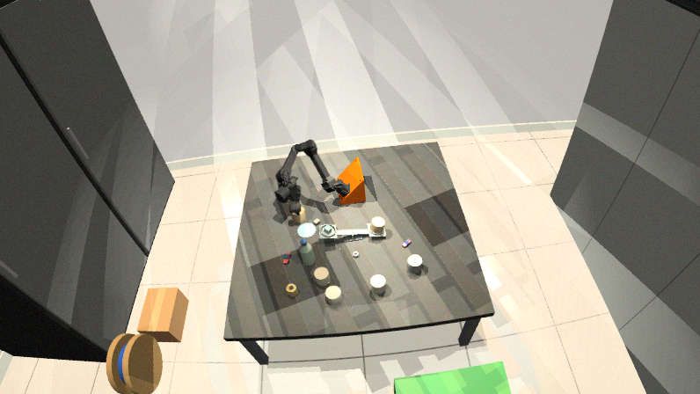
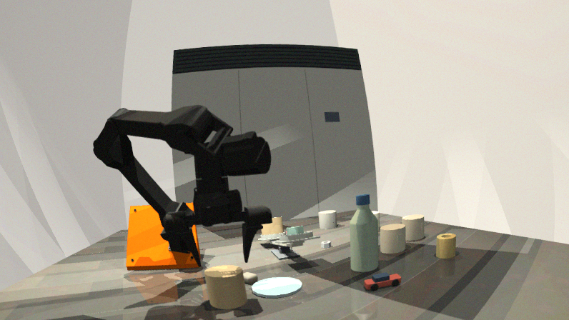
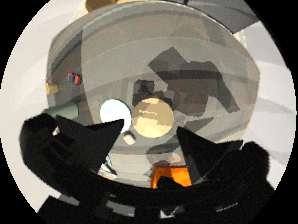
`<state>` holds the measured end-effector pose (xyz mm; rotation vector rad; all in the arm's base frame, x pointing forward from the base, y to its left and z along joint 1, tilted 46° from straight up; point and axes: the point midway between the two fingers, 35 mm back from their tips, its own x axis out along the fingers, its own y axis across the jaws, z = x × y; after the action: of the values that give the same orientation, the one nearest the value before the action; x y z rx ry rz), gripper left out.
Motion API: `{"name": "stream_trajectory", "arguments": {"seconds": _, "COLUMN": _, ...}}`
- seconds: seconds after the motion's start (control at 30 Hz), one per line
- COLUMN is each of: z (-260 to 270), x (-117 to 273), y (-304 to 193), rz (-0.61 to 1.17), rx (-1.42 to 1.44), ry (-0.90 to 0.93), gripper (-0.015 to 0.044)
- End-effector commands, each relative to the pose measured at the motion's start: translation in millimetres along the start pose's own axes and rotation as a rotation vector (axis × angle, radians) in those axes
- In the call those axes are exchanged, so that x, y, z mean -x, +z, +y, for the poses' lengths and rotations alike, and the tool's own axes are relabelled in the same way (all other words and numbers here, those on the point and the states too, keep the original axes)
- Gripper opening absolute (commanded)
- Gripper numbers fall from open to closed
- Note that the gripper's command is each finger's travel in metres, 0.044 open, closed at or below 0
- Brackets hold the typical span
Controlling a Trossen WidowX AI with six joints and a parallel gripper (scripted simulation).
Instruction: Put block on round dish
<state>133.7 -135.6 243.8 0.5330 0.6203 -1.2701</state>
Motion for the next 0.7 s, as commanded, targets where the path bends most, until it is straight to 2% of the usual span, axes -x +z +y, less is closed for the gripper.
{"name": "stream_trajectory", "arguments": {"seconds": 0.0, "z": 6, "x": 5, "y": 3, "rz": -0.008, "rx": -0.003, "ry": 0.031, "gripper": 0.0335}}
{"name": "stream_trajectory", "arguments": {"seconds": 0.1, "z": 20, "x": 11, "y": 6, "rz": -0.011, "rx": 0.011, "ry": 0.101, "gripper": 0.0260}}
{"name": "stream_trajectory", "arguments": {"seconds": 0.37, "z": 65, "x": 14, "y": -10, "rz": 0.048, "rx": 0.164, "ry": 0.106, "gripper": 0.0260}}
{"name": "stream_trajectory", "arguments": {"seconds": 0.67, "z": 132, "x": 25, "y": -57, "rz": 0.089, "rx": 0.426, "ry": 0.085, "gripper": 0.0260}}
